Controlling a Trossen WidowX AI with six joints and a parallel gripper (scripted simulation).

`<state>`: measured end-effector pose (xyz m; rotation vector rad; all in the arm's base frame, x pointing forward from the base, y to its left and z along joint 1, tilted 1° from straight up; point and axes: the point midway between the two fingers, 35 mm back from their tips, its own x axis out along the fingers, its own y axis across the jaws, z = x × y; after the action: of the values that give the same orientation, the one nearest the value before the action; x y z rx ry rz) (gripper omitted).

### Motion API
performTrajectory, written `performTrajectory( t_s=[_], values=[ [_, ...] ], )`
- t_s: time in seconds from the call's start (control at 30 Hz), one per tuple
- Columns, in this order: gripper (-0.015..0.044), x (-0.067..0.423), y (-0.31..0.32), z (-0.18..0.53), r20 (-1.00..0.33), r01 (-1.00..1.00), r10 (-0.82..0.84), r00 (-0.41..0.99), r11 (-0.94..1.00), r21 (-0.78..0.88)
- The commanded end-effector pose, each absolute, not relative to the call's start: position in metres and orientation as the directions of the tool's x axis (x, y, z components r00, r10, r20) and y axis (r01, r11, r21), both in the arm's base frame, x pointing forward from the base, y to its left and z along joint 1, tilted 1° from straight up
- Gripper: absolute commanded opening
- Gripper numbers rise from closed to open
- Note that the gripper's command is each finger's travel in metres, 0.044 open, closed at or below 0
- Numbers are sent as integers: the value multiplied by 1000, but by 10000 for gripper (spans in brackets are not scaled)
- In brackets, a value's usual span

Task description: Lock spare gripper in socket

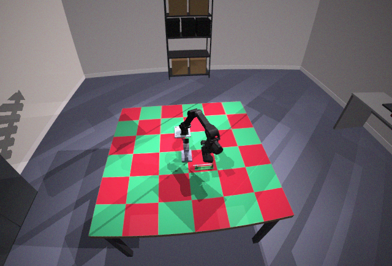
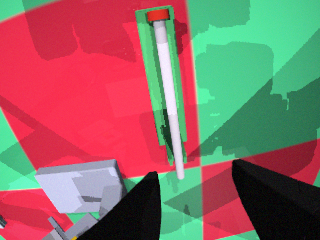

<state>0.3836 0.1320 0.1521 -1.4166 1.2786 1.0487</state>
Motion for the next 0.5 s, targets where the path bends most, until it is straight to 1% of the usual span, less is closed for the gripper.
performTrajectory(
  t_s=[0.0,0.1,0.47],
  values=[
    [180,384,132,121,-972,-998,-225,65,-39,-58],
    [180,385,133,106,-972,-998,-230,57,-40,-49],
    [180,386,134,92,-972,-998,-230,57,-40,-49]
  ],
)
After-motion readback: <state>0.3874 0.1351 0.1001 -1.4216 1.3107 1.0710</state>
